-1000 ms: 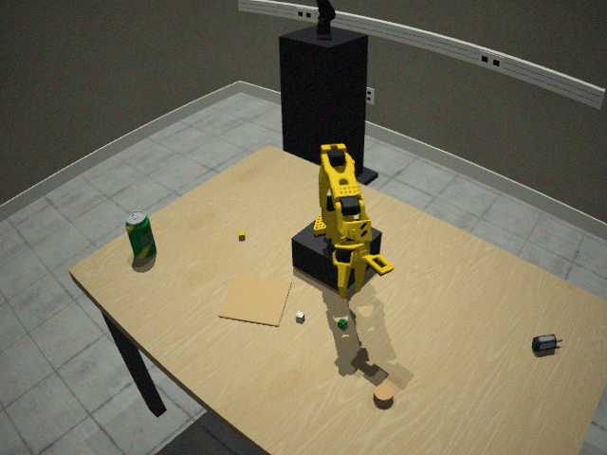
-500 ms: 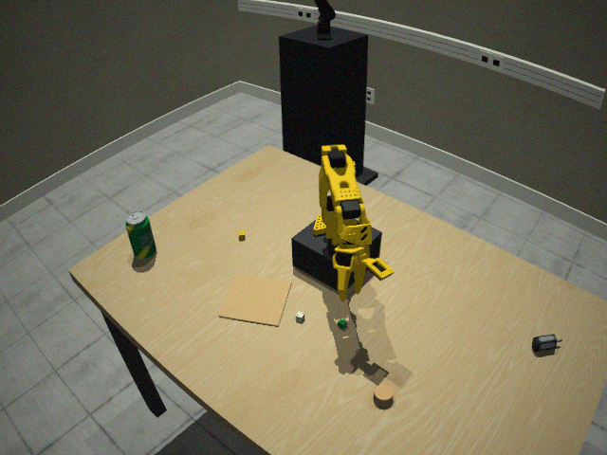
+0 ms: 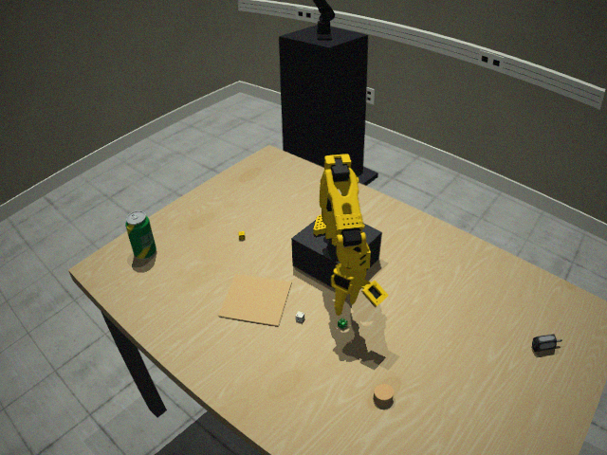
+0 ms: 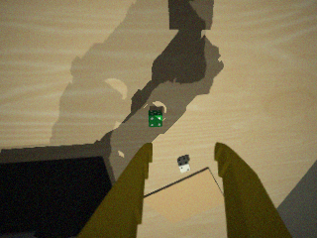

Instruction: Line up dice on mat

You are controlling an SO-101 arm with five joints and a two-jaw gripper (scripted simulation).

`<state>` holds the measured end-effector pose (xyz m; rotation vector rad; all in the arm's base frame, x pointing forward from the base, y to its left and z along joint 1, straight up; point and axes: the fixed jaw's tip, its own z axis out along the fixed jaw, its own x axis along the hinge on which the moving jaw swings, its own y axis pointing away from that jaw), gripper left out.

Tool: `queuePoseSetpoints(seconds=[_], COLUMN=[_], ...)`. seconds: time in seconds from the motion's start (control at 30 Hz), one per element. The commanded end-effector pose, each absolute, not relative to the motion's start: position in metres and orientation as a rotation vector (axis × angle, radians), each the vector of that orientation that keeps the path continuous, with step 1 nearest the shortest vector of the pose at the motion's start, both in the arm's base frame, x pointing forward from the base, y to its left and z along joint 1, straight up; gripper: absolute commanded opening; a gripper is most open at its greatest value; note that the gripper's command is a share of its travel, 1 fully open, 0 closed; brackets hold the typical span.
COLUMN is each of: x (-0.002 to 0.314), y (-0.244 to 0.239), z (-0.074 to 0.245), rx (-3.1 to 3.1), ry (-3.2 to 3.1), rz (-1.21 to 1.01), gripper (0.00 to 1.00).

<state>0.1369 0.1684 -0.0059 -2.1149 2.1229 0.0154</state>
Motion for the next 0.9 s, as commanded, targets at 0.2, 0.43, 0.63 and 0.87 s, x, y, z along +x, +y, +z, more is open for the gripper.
queuePoseSetpoints(seconds=[0.2, 0.43, 0.63, 0.87], x=[0.1237, 0.1233, 0.1233, 0.1233], y=[0.1554, 0.1550, 0.1550, 0.1550], z=[-0.0320, -0.0344, -0.0344, -0.0344], rx=[-2.232, -2.235, -2.235, -2.235], ry=[2.208, 2.213, 2.213, 2.213], rz=[0.000, 0.000, 0.000, 0.000], gripper=[0.25, 0.25, 0.25, 0.25])
